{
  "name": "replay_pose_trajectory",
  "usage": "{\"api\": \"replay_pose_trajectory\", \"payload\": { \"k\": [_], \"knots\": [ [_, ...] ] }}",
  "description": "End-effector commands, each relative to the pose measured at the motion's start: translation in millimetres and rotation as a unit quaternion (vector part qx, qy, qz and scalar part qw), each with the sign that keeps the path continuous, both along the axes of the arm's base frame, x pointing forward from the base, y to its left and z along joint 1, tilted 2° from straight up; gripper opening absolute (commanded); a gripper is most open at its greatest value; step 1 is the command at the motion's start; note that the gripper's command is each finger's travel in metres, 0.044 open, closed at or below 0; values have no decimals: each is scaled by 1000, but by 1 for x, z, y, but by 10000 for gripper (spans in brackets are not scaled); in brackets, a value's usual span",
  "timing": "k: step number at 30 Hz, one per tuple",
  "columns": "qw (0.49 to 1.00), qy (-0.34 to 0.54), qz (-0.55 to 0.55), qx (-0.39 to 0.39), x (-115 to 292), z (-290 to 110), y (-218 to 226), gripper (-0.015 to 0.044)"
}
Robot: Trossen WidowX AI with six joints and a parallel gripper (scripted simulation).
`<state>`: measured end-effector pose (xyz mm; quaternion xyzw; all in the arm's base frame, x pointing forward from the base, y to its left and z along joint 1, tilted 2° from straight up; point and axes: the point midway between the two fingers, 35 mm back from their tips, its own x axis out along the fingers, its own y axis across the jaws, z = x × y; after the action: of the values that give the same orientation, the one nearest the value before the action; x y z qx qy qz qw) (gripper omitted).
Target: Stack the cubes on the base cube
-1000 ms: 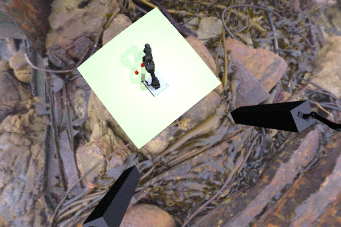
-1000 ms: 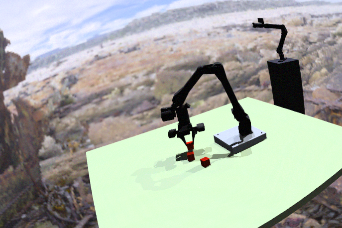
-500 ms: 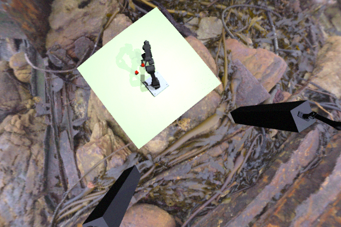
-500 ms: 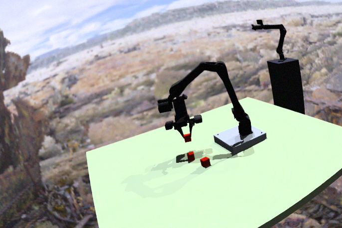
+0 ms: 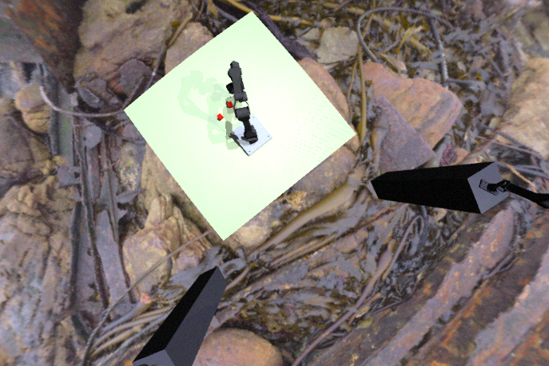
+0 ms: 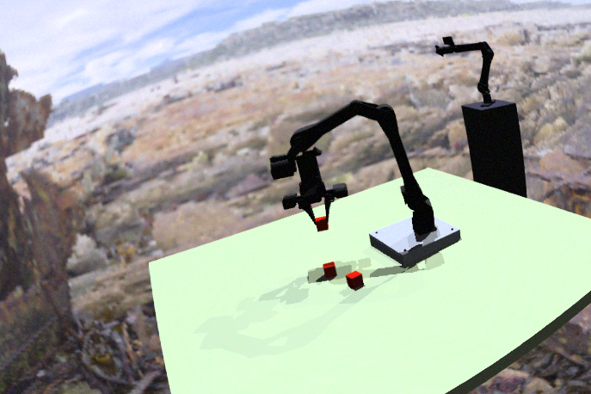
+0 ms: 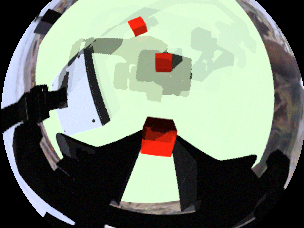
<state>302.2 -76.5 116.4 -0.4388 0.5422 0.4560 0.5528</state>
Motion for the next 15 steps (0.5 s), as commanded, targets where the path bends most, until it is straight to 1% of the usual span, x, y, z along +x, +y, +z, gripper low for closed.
{"api": "replay_pose_trajectory", "payload": {
  "k": [1,15],
  "knots": [
    [1000,-2,1,-3,-2,6,0,105],
    [987,2,-161,-2,4,0,42,105]
  ]
}}
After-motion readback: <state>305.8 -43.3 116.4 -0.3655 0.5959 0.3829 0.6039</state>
